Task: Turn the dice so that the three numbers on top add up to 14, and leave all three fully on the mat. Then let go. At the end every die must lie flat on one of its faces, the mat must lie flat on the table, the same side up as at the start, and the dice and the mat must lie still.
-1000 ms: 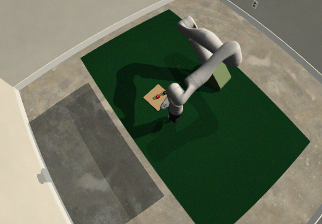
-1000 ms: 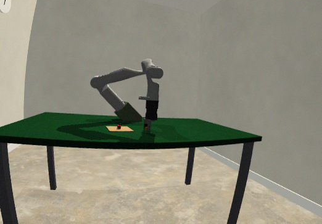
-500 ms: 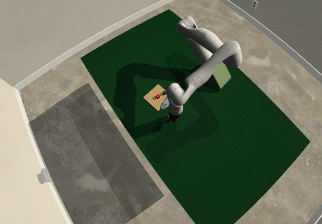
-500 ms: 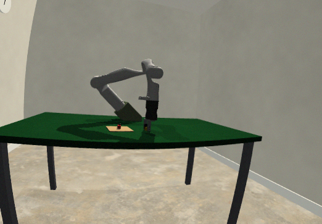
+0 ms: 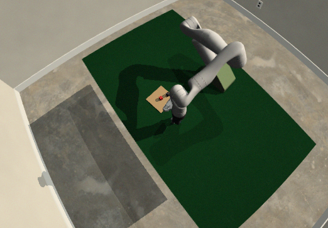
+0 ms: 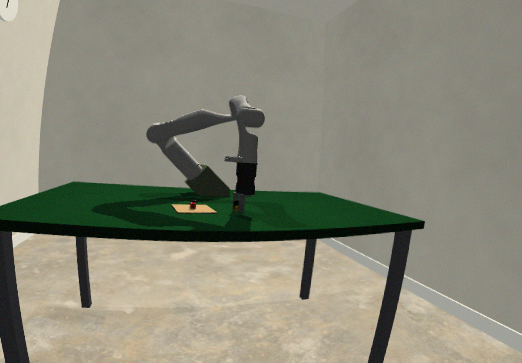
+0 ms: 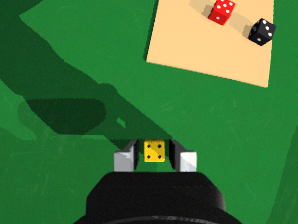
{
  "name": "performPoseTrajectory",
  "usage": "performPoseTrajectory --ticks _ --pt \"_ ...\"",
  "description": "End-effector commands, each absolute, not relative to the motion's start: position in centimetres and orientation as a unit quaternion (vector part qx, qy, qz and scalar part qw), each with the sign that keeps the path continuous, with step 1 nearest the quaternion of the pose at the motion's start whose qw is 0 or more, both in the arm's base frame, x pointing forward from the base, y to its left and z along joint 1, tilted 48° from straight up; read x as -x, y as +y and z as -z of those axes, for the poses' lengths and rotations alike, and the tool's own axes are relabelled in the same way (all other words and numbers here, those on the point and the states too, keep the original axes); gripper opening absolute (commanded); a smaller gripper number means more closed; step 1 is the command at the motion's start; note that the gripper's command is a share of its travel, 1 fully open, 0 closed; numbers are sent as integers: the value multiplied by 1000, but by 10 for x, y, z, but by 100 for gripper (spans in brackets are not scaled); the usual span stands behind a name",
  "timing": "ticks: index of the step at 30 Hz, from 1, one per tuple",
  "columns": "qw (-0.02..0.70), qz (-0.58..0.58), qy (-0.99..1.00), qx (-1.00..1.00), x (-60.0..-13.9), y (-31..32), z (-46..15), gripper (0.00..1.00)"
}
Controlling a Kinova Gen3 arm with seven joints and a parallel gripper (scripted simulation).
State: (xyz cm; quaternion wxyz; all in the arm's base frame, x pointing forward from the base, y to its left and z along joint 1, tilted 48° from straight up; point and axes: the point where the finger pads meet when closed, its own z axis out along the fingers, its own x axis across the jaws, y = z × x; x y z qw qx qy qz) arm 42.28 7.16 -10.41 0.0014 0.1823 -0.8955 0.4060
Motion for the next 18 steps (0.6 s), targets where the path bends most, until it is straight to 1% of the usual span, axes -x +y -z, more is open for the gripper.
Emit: performPoseTrajectory --ticks 1,5,6,18 --pt "1 -405 -896 -183 -423 73 104 70" --pt "1 -405 -896 -183 -423 73 104 70" --pt "1 -405 -896 -183 -423 73 104 40" --pt "1 -405 -896 -183 -423 73 104 40"
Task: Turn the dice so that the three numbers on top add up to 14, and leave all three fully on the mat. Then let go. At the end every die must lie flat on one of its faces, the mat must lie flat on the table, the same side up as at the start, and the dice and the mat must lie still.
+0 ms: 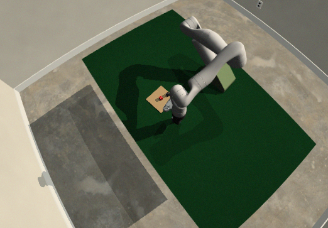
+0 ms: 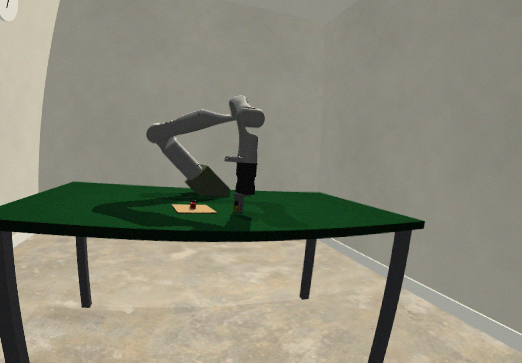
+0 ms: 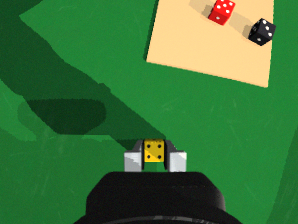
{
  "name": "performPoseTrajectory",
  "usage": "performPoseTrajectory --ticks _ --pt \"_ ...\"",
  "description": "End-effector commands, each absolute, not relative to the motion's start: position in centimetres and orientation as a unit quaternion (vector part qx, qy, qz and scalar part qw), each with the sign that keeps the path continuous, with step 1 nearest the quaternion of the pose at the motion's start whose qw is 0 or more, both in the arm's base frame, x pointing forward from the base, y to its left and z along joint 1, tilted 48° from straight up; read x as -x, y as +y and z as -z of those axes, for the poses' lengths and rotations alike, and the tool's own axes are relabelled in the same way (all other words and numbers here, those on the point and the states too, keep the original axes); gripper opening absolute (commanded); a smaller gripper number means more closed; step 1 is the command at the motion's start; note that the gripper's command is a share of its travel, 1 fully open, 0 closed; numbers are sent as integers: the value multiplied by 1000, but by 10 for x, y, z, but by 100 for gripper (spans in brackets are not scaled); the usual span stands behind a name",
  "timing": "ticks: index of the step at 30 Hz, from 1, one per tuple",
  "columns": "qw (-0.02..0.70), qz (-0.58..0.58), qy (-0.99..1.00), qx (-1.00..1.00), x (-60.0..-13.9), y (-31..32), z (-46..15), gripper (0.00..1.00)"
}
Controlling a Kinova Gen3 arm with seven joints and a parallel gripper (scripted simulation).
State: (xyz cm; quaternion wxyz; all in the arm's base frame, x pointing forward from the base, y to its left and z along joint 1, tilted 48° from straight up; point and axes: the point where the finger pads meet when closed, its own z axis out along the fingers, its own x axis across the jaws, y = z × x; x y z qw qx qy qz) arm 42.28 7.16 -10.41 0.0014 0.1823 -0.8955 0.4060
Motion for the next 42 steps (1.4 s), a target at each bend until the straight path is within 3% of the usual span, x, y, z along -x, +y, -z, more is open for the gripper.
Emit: performPoseTrajectory --ticks 1,29,42 --pt "1 -405 -896 -183 -423 73 104 40" --pt "1 -405 -896 -183 -422 80 97 40" --pt "1 -405 -896 -183 -409 141 41 40"
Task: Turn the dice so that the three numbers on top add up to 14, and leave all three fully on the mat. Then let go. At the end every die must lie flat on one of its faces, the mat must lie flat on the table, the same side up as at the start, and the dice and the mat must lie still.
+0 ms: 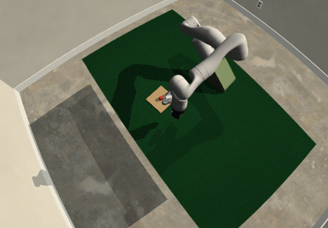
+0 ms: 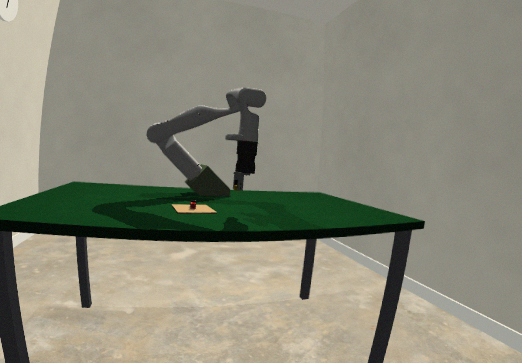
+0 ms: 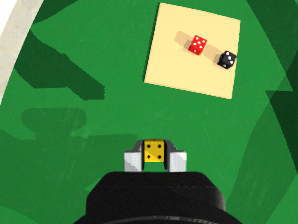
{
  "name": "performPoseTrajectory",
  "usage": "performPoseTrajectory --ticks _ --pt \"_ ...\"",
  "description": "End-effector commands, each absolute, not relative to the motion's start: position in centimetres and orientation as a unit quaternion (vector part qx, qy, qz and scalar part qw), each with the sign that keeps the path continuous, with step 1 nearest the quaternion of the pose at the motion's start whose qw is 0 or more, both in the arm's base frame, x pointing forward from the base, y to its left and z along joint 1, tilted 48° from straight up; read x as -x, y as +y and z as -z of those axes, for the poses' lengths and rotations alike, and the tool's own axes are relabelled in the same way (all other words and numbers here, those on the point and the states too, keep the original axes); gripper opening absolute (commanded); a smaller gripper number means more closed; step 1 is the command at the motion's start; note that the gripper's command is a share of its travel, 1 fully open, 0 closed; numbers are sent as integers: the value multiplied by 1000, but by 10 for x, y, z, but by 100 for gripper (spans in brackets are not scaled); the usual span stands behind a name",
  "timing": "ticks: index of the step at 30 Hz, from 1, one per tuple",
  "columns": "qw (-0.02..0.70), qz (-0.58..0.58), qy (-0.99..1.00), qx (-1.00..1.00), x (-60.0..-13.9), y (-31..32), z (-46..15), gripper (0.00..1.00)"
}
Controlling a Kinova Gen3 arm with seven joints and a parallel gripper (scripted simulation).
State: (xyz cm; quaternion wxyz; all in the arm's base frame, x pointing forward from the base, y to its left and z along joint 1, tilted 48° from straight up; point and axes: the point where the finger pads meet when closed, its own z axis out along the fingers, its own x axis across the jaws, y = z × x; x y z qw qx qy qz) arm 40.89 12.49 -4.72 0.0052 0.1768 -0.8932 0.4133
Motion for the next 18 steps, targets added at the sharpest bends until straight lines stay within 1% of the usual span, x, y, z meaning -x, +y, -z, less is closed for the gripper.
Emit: performPoseTrajectory --ticks 1,18 --pt "1 -405 -896 -183 -409 143 39 40" --pt "-4 -405 -897 -174 -409 145 37 40"
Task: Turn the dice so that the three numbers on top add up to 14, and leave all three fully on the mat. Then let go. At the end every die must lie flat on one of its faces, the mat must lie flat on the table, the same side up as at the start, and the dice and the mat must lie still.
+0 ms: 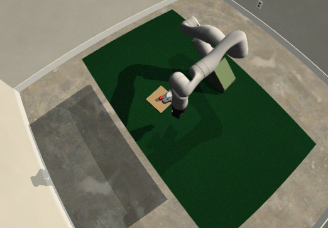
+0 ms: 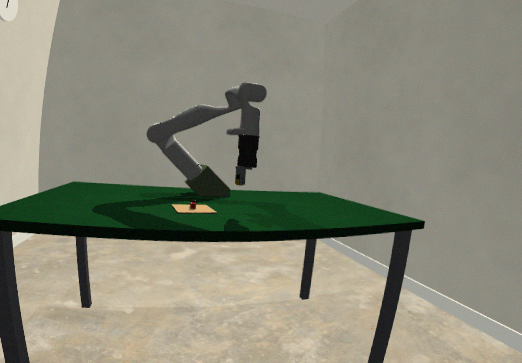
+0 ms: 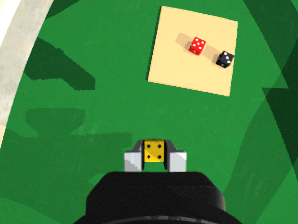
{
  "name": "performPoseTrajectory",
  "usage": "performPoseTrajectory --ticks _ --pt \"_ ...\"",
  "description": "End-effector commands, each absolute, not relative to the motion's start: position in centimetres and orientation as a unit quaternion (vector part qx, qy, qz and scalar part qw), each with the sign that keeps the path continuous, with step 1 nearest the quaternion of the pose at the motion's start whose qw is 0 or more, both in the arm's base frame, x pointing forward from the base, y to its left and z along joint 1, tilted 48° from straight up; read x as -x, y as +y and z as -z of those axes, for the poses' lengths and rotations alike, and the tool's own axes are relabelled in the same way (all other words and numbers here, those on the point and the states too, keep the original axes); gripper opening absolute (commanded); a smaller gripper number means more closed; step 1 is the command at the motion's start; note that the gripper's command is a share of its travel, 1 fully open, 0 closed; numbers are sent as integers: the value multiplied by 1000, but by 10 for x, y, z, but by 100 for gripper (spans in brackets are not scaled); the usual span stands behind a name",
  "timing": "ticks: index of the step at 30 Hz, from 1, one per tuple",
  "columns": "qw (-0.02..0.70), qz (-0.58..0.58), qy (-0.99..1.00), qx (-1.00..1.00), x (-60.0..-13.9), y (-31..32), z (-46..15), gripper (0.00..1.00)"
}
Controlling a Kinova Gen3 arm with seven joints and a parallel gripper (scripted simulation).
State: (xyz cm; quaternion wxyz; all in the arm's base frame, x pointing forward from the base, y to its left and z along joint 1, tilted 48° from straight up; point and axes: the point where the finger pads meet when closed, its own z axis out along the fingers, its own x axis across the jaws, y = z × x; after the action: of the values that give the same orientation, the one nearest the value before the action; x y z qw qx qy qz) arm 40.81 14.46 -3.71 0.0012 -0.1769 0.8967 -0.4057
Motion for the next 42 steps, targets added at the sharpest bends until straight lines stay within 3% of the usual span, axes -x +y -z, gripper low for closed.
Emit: performPoseTrajectory --ticks 1,18,42 --pt "6 405 899 168 -409 145 37 40" --pt "96 394 914 -35 -411 141 44 40" --pt "117 367 920 -75 -412 141 46 40"
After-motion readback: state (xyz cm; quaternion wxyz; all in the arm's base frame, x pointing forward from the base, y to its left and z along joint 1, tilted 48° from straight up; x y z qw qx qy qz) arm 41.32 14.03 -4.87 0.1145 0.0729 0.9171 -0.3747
